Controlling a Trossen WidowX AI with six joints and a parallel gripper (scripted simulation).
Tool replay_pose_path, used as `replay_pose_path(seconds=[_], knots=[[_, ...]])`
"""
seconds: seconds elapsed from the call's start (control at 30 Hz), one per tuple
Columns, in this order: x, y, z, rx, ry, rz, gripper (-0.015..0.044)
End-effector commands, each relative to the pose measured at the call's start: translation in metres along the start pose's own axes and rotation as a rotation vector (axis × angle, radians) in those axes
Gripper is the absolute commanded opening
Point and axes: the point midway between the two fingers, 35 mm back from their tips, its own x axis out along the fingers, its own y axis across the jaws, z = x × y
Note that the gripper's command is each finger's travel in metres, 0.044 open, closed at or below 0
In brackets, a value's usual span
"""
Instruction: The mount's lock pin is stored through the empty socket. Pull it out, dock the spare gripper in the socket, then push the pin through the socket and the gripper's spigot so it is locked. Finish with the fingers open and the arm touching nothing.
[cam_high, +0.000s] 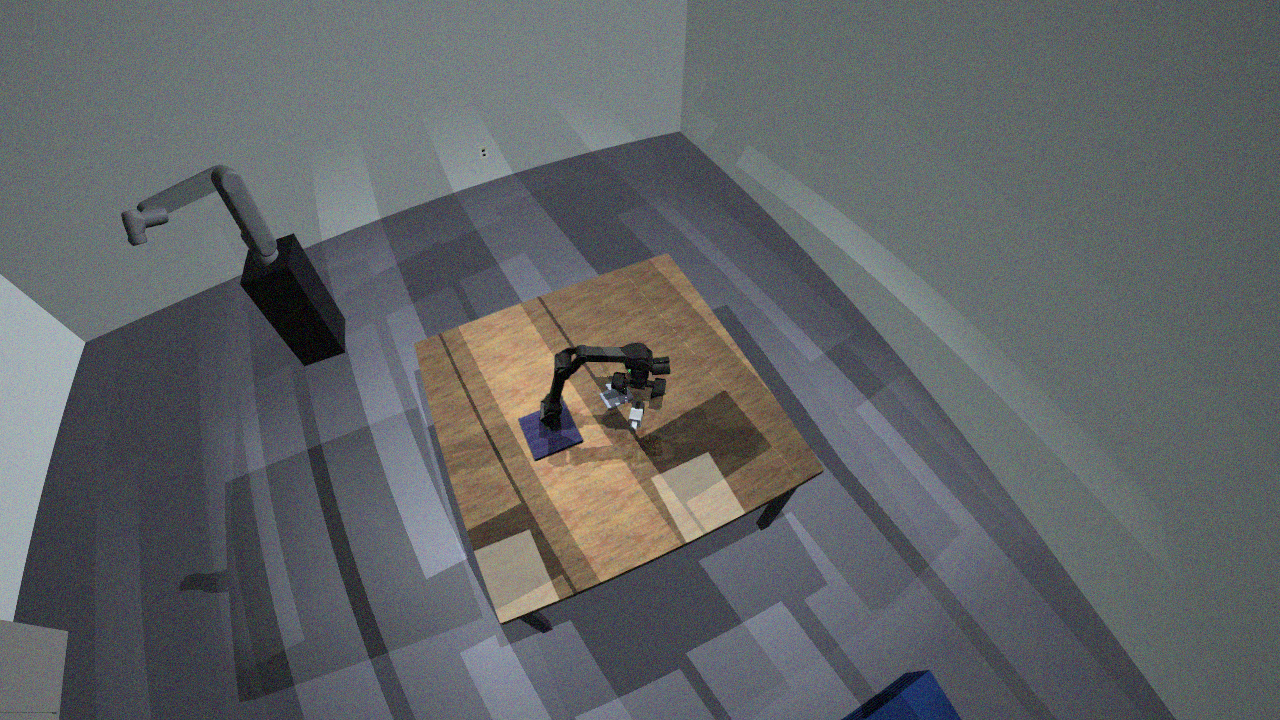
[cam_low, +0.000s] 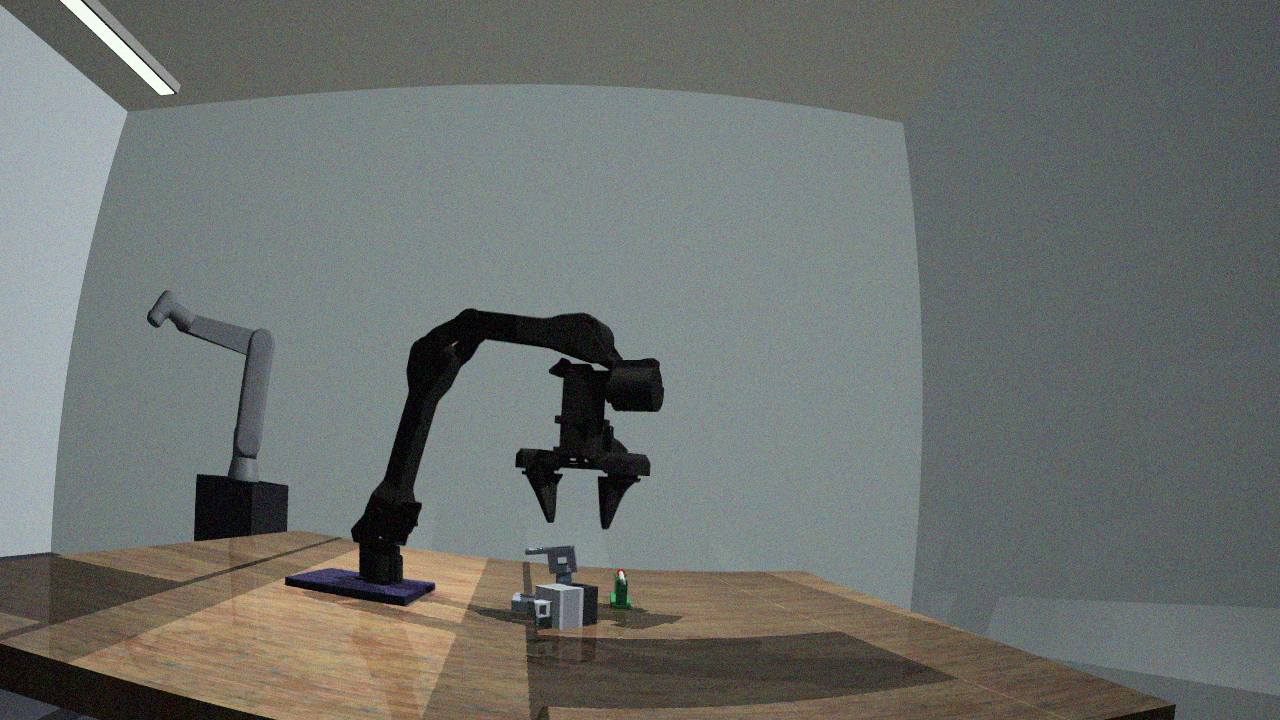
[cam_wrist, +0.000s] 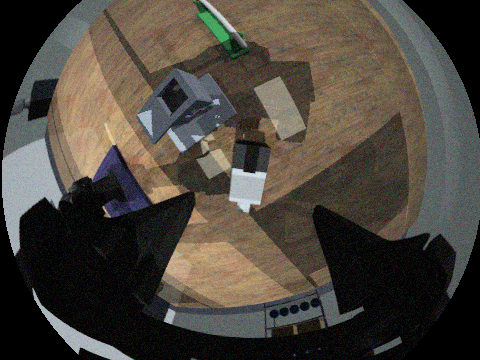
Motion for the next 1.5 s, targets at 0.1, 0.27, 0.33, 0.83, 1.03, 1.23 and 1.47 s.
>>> replay_pose_path(seconds=[0.1,0.27,0.33,0.83,1.03,1.23,1.47], knots=[[0.008,0.001,-0.007,0.022,0.009,-0.007,0.0440],[0.032,0.000,-0.007,0.022,0.009,-0.007,0.0440],[0.042,0.000,-0.008,0.022,0.009,-0.007,0.0440],[0.078,0.003,-0.009,0.022,0.009,-0.007,0.0440],[0.088,0.002,-0.009,0.022,0.009,-0.007,0.0440],[0.098,0.002,-0.010,0.022,0.009,-0.007,0.0440],[0.109,0.003,-0.010,0.022,0.009,-0.006,0.0440]])
